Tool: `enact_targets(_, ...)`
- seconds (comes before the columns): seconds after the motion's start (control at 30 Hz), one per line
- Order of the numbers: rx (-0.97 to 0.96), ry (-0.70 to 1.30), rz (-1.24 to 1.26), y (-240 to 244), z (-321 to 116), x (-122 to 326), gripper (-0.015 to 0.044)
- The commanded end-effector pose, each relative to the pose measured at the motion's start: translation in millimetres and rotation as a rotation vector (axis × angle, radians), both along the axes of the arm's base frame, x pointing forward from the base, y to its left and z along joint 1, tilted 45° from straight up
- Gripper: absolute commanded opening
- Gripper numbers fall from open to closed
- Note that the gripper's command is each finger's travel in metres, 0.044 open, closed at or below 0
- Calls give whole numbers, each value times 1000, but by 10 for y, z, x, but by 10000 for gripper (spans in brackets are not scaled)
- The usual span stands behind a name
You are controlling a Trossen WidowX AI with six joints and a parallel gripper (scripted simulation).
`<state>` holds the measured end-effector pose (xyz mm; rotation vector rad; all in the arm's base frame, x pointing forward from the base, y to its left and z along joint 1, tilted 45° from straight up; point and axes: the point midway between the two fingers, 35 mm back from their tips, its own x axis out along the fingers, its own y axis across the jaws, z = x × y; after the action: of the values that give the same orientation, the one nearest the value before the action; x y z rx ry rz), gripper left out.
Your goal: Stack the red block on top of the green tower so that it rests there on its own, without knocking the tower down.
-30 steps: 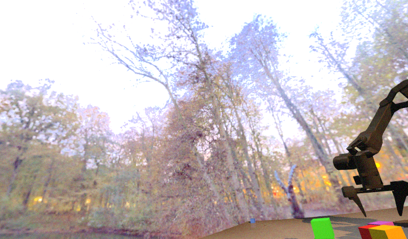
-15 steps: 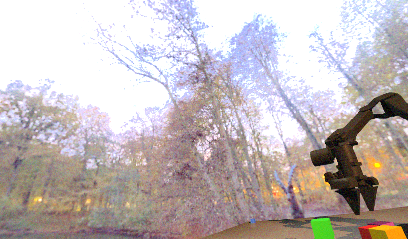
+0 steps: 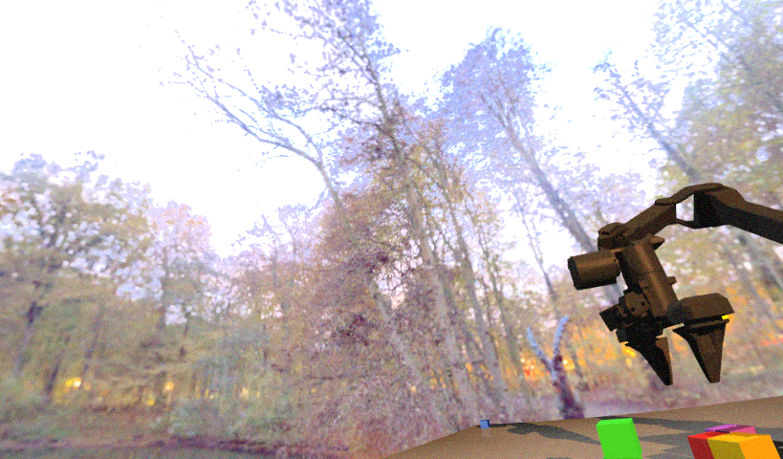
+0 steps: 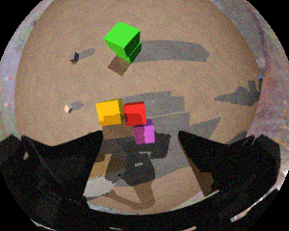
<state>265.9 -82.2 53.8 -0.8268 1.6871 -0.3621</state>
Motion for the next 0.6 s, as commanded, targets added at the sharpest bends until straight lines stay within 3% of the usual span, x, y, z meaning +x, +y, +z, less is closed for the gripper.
enact_targets(0.0,2,101,89,116,-32,27,440)
enact_targets(0.27,2,101,90,93,-55,25,440)
enact_targets(0.57,0,101,89,-240,-391,-23,440)
